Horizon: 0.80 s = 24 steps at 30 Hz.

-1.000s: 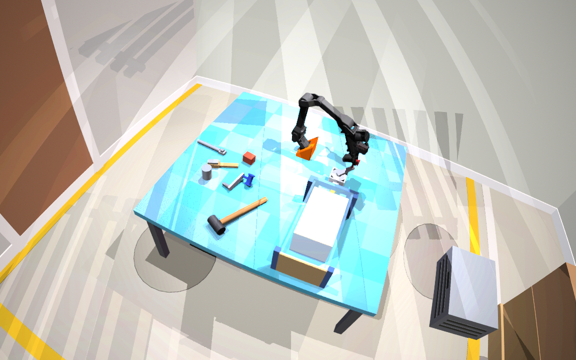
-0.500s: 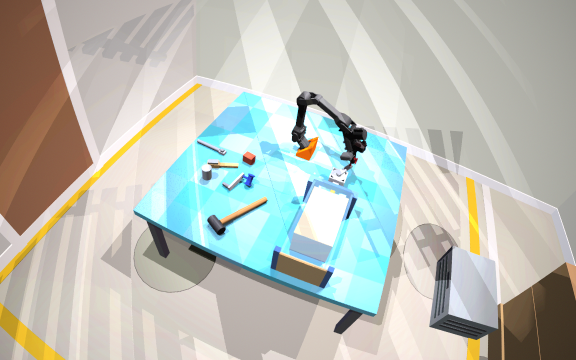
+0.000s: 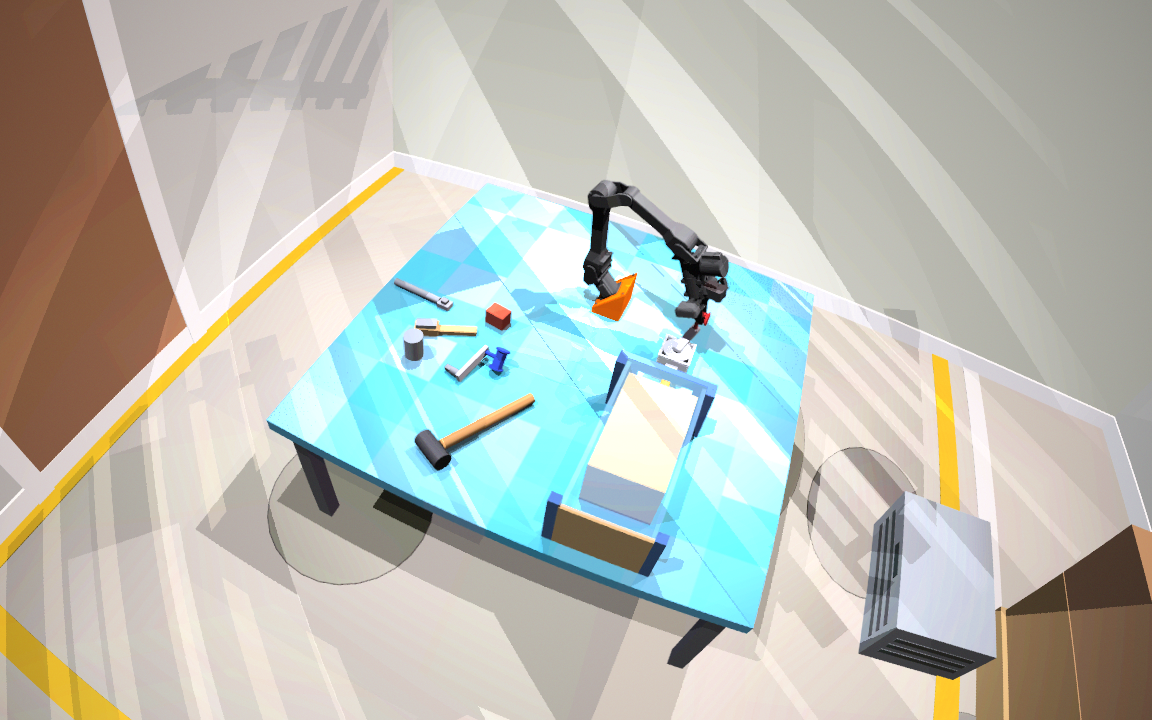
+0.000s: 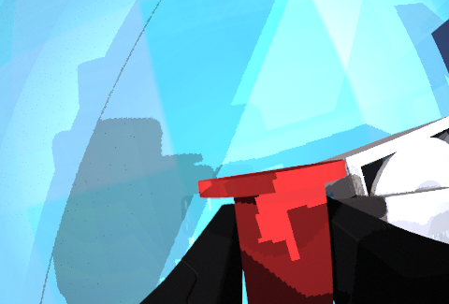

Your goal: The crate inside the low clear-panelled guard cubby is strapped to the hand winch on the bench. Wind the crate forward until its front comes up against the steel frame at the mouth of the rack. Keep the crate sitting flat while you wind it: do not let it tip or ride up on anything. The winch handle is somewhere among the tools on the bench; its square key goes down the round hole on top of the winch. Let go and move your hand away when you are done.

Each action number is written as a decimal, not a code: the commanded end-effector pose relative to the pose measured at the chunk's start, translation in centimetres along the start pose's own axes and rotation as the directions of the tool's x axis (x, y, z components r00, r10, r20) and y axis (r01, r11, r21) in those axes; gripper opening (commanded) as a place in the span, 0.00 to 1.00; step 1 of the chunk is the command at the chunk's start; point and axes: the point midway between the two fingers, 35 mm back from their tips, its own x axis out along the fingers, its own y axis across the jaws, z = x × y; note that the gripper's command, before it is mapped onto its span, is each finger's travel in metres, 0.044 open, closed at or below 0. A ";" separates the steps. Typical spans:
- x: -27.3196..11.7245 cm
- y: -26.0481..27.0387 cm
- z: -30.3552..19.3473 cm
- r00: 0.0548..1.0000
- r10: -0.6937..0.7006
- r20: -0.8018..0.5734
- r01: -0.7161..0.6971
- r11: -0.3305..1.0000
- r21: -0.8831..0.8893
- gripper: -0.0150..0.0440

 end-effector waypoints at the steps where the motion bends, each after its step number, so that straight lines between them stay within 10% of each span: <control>1: -0.3 0.1 -1.5 1.000 0.000 -0.028 0.000 1.000 -0.002 0.25; 24: -1.8 -0.9 -4.6 1.000 -0.001 -0.031 0.001 1.000 -0.002 0.25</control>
